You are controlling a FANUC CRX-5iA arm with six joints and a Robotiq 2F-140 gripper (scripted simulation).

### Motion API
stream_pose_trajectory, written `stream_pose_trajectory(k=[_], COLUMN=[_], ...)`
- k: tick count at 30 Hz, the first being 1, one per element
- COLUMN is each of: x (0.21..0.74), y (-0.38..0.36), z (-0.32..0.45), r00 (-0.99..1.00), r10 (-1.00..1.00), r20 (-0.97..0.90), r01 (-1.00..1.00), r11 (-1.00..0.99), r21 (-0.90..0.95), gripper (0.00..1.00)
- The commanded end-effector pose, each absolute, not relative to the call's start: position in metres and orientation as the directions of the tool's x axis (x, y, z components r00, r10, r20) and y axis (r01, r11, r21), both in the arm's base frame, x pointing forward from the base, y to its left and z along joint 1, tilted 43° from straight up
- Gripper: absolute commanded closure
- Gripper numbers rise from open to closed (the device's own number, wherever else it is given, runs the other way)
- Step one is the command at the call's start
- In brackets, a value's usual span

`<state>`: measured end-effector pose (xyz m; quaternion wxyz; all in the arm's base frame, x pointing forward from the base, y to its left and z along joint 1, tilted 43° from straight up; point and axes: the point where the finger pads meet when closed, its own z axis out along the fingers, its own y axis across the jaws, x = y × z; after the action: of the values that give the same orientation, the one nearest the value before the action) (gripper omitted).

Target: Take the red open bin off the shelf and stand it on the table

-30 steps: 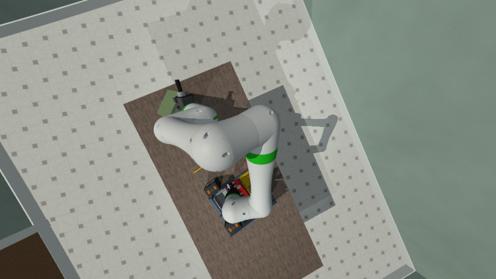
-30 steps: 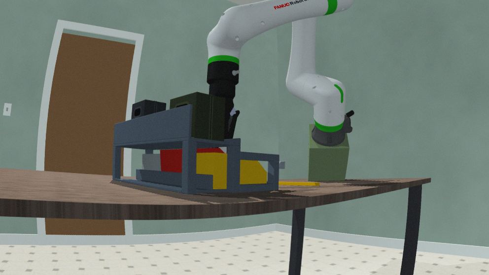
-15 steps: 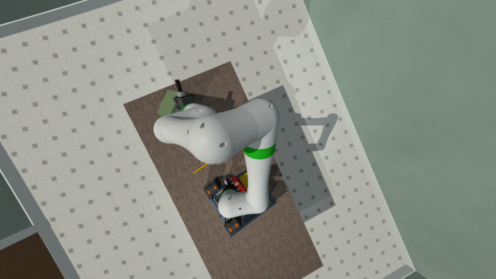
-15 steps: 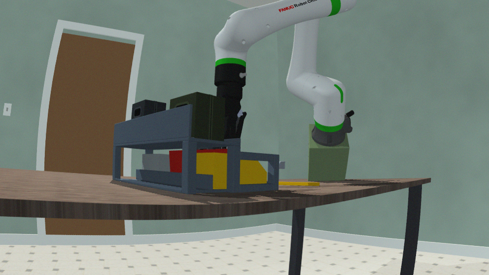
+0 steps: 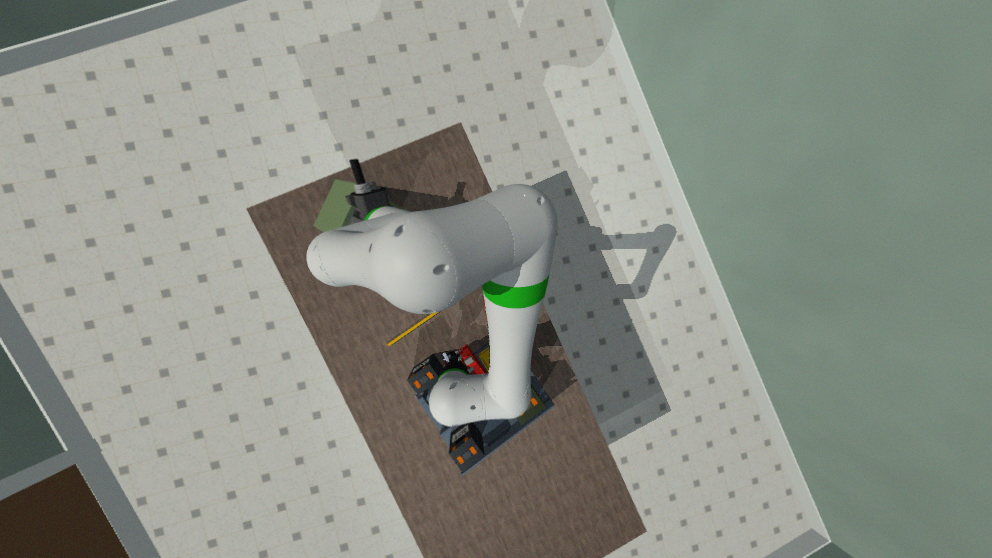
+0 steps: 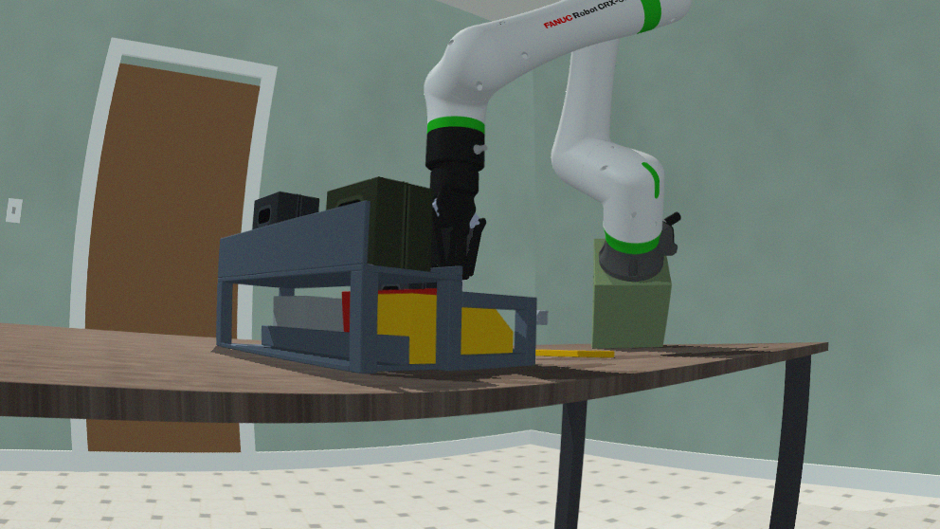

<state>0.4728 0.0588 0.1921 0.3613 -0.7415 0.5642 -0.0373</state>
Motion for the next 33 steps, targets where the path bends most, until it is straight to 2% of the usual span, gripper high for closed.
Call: stream_pose_trajectory(k=[1,8,13,25,33], x=[0.472,0.472,0.447,0.447,0.423], y=[0.058,0.058,0.055,0.055,0.052], z=[0.192,0.192,0.174,0.174,0.157], r00=[0.361,0.361,0.361,0.361,0.361], r10=[-0.864,-0.864,-0.864,-0.864,-0.864], r20=[-0.352,-0.352,-0.352,-0.352,-0.352], r01=[-0.809,-0.809,-0.809,-0.809,-0.809], r11=[-0.102,-0.102,-0.102,-0.102,-0.102], r21=[-0.579,-0.579,-0.579,-0.579,-0.579], gripper=[1.00,1.00,1.00,1.00,1.00])
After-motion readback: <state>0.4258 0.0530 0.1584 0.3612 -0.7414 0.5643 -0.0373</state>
